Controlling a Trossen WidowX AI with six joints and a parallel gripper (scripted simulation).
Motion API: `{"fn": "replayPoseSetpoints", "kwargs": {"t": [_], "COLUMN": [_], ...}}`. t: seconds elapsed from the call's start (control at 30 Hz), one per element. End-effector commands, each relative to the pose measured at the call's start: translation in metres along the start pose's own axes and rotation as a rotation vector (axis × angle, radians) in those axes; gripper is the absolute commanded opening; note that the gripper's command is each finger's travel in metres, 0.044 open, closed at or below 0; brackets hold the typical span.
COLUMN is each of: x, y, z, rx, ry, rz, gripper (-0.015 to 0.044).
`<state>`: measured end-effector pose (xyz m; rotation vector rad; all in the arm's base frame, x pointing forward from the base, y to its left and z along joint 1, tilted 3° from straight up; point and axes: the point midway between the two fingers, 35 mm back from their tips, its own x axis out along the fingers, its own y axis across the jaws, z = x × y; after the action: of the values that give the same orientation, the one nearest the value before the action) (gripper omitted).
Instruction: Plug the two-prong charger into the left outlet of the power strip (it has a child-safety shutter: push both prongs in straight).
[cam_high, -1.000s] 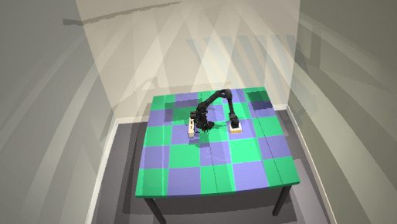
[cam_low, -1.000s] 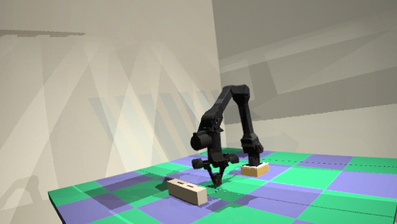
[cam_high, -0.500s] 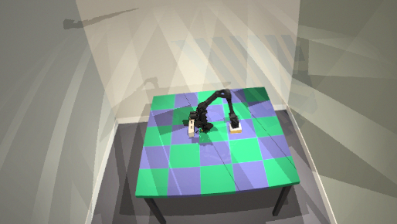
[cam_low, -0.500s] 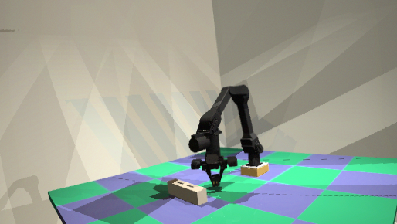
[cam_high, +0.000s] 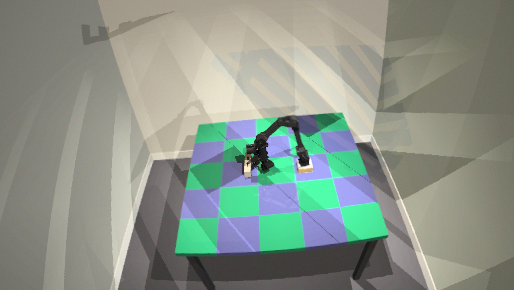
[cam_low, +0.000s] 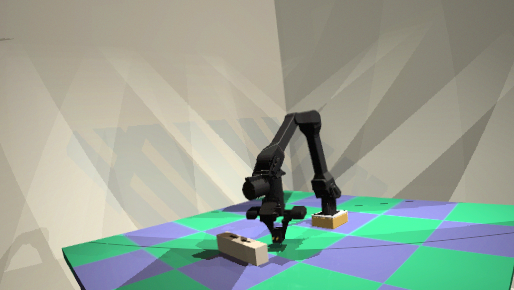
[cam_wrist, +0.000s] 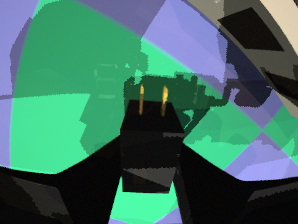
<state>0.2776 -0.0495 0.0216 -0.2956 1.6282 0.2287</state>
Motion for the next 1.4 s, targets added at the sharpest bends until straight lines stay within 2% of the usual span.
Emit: {"fn": "replayPoseSetpoints", "kwargs": {"t": [0.0, 0.73, 1.37], "x": [0.002, 0.013, 0.012], "y": [-0.001, -0.008, -0.018], "z": [0.000, -0.005, 0.009], "rx": [0.076, 0.442, 0.469], "ry": [-0.003, 0.009, 0.008], "rz": [0.008, 0.030, 0.031], "gripper": [0.0000, 0.0000, 0.0000]}}
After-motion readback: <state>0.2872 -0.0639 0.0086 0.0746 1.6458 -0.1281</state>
